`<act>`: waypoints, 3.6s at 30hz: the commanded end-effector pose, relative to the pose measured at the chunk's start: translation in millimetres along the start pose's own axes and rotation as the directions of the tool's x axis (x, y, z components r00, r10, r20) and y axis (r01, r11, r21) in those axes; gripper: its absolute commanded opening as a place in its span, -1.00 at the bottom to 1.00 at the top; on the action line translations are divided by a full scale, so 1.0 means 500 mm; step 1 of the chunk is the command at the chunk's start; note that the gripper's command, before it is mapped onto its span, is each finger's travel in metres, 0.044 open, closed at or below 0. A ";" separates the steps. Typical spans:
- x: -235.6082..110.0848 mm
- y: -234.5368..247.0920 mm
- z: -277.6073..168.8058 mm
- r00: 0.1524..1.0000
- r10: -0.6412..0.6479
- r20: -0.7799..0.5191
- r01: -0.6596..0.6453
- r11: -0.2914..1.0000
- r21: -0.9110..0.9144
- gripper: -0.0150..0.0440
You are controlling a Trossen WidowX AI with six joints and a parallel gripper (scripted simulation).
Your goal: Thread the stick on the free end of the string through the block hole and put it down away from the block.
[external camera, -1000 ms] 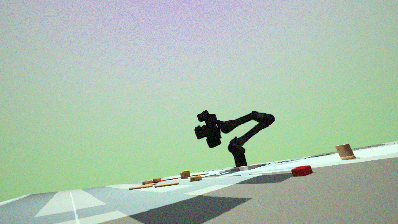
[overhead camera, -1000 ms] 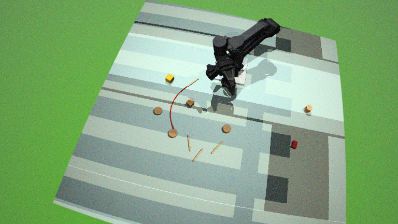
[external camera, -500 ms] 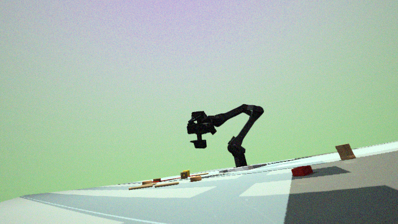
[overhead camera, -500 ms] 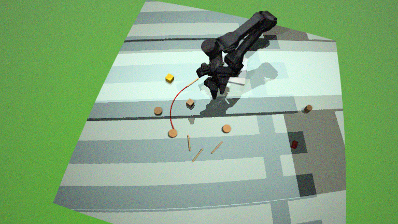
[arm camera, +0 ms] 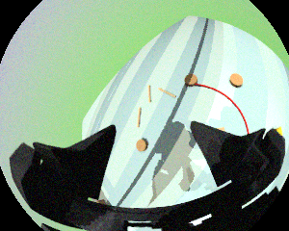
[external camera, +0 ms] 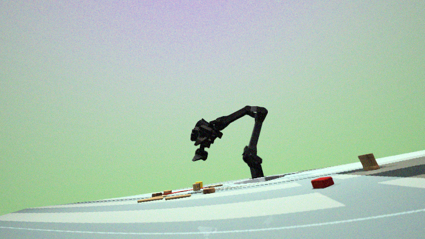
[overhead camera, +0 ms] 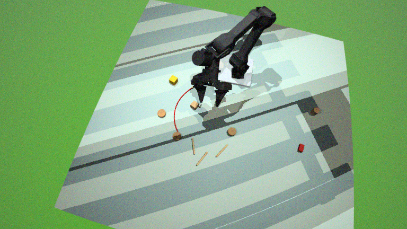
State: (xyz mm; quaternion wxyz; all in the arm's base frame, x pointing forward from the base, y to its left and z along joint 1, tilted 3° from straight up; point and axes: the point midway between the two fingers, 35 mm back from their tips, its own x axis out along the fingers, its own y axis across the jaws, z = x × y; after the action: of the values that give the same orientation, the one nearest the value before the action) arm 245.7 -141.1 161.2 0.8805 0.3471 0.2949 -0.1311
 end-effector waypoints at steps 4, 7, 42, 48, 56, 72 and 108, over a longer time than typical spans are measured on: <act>0.051 -0.136 -0.002 0.833 -0.407 -0.376 -0.019 0.658 -0.753 1.00; 0.053 -0.152 -0.004 0.787 -0.450 -0.422 -0.113 0.567 -0.816 1.00; 0.053 -0.206 -0.011 0.588 -0.584 -0.559 -0.567 0.195 -0.800 1.00; 0.053 -0.204 -0.010 0.588 -0.584 -0.559 -0.567 0.195 -0.800 0.91; 0.053 -0.204 -0.010 0.588 -0.584 -0.559 -0.567 0.195 -0.800 0.31; 0.054 -0.203 -0.010 0.592 -0.582 -0.558 -0.562 0.199 -0.803 -0.23; 0.054 -0.203 -0.010 0.592 -0.582 -0.558 -0.561 0.199 -0.803 0.13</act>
State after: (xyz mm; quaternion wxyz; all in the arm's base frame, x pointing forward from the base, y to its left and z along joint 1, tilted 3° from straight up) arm 220.8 -212.2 87.6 0.6392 -0.2820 0.6689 0.2539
